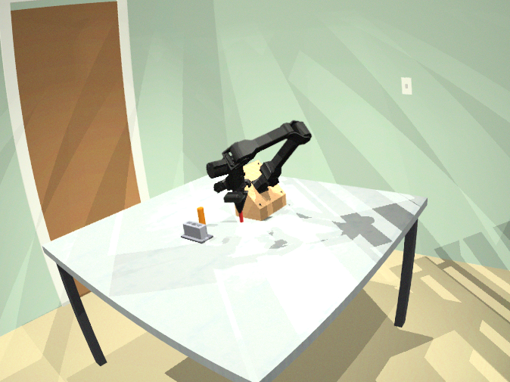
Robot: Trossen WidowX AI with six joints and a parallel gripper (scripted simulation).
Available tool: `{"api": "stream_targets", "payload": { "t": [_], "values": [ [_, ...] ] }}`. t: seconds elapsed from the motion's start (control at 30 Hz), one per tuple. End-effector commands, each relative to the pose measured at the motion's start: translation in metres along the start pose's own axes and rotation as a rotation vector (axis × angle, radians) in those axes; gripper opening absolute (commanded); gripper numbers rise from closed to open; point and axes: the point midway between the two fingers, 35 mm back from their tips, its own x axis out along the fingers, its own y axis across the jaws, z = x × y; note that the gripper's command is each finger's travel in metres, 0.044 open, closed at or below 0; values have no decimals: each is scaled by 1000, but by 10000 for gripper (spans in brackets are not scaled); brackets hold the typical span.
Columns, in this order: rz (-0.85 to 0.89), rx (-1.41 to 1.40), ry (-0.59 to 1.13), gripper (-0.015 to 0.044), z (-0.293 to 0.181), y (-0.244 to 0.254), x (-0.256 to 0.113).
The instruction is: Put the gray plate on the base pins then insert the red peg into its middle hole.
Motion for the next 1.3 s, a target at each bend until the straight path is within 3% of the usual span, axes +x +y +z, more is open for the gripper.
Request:
{"api": "stream_targets", "payload": {
  "t": [0.0, 1.27],
  "values": [
    [-1, -7, -9, 0, 12, 4, -2],
    [-2, -12, -17, 0, 126, 10, -9]
  ]
}}
